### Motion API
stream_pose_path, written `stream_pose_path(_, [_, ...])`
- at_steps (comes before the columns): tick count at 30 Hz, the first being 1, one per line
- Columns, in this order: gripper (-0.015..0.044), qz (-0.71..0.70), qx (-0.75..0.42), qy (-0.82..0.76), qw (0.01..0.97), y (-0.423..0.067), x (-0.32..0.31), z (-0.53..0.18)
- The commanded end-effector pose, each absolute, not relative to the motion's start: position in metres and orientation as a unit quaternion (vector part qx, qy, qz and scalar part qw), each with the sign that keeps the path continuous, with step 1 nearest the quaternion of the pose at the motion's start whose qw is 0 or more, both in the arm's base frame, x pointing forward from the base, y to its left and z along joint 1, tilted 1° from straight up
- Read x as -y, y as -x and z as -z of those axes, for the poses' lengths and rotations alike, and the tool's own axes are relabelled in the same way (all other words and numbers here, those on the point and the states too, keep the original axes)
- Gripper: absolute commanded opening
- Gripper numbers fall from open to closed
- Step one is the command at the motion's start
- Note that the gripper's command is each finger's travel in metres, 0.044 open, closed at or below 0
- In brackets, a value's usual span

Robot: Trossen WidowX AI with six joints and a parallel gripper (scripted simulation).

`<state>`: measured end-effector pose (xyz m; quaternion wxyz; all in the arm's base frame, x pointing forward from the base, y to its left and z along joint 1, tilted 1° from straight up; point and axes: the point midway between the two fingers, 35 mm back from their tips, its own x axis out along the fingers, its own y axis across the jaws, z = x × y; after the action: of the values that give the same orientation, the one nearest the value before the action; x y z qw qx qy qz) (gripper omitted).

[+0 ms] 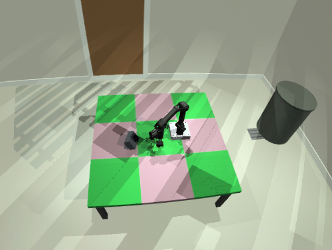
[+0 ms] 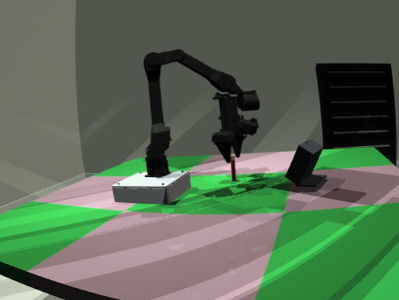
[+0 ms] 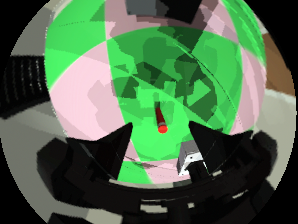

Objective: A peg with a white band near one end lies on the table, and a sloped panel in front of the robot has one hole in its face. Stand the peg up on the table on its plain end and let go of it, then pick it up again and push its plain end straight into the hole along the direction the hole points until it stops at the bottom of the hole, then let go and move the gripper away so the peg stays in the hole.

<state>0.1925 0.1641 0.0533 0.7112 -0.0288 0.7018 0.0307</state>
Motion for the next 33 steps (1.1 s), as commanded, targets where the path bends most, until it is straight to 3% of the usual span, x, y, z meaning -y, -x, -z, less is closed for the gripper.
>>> stream_pose_path(1, [0.0440,-0.034,-0.704,0.030,0.709,-0.192,-0.164,-0.047])
stream_pose_path(19, [0.0440,-0.034,-0.704,0.030,0.709,-0.190,-0.163,-0.021])
stream_pose_path(33, [0.0072,-0.030,-0.702,0.029,0.711,-0.191,-0.163,-0.023])
